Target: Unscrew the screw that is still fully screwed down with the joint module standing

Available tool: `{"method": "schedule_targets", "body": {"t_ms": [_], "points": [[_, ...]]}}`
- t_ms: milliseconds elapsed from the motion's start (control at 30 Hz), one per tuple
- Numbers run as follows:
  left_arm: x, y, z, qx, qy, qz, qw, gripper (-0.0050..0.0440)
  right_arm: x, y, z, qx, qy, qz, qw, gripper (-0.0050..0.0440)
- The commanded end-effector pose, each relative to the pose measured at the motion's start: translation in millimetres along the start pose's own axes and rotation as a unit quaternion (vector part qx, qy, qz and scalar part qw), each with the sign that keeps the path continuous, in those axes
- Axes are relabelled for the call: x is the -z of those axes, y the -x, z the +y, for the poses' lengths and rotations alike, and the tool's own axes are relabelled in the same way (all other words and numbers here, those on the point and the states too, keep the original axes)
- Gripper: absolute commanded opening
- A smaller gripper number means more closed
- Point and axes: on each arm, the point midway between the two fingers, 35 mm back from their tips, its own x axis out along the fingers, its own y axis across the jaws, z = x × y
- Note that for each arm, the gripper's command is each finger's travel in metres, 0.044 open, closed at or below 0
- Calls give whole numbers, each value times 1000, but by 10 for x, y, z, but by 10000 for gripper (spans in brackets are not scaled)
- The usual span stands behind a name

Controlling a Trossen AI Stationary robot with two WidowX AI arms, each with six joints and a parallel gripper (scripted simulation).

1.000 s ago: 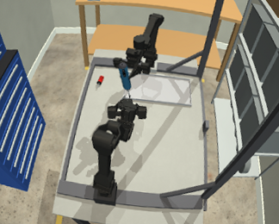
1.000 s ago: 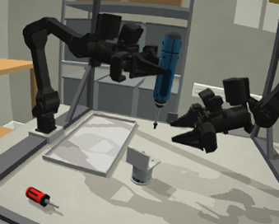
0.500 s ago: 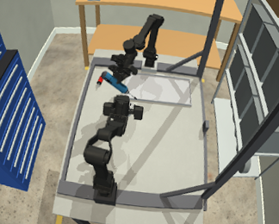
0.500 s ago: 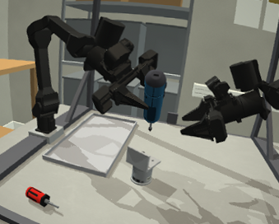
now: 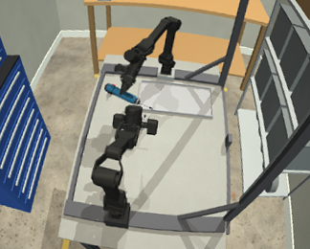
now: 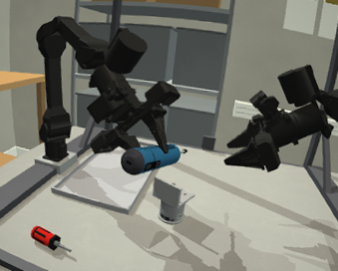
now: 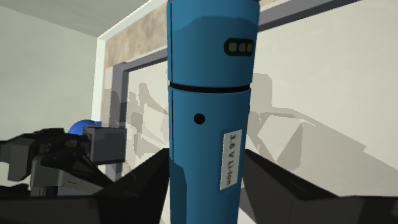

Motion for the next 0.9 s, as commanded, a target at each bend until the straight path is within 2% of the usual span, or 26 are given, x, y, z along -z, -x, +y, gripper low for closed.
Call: {"method": "schedule_targets", "body": {"t_ms": [0,233,300,533,733,800,867], "points": [[-183,64,-1,4,-2,-20,1000,440,-169,52,-2,28,-104,2,994,161],[-171,60,-2,4,-1,-18,1000,440,-270,42,-325,103,-258,-2,961,161],[-171,60,-2,4,-1,-18,1000,440,-270,42,-325,103,-258,-2,961,161],[-106,41,-3,3,0,-11,1000,440,-348,91,-677,183,-422,-24,887,161],[-106,41,-3,3,0,-11,1000,440,-505,30,-1094,248,-515,-84,816,161],[-106,41,-3,3,0,-11,1000,440,-506,27,-1302,276,-545,-100,785,161],[-106,41,-3,3,0,-11,1000,440,-506,27,-1302,276,-545,-100,785,161]]}}
